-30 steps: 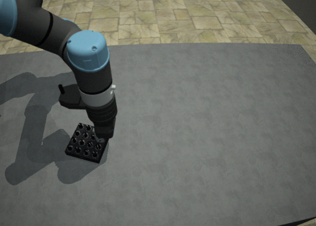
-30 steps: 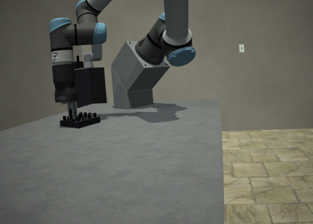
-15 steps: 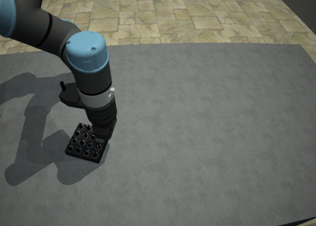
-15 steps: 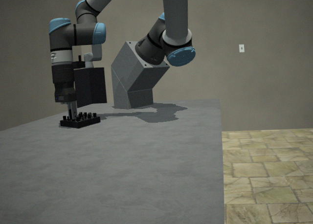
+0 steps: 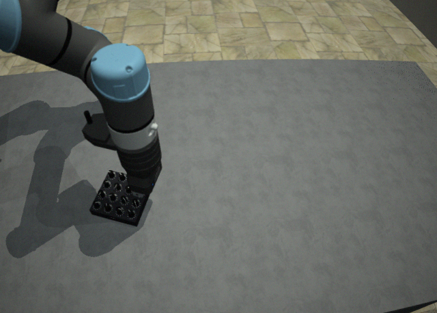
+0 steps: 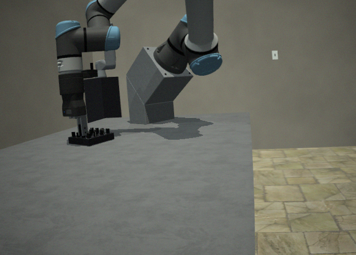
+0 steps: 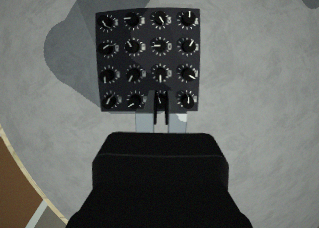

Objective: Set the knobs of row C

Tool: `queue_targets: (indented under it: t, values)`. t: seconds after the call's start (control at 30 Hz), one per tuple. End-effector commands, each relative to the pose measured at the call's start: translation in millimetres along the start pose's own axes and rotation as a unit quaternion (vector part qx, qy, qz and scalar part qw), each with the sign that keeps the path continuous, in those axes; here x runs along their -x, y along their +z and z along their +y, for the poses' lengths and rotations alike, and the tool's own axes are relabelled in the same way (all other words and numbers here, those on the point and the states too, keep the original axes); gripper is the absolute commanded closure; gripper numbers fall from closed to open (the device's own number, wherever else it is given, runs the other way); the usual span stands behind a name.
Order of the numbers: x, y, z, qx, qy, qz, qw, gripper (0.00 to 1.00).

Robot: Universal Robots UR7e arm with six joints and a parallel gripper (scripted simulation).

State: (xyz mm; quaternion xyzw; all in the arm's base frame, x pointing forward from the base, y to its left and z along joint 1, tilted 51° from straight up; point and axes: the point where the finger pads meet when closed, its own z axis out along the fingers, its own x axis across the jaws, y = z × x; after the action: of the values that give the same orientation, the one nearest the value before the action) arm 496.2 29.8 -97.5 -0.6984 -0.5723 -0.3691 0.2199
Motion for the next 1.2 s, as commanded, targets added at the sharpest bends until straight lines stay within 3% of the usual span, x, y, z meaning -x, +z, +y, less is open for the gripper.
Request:
queue_targets:
  t: [0.0,0.57,0.6,1.17]
  values:
    - [1.2,0.3,-0.3,0.000,0.008,0.000,1.000,0.70]
    - [1.1,0.3,-0.3,0.000,0.008,0.000,1.000,0.70]
    - [1.1,0.3,-0.3,0.000,0.008,0.000,1.000,0.54]
    - [1.1,0.2,-0.2,0.000,0.008,0.000,1.000,0.54]
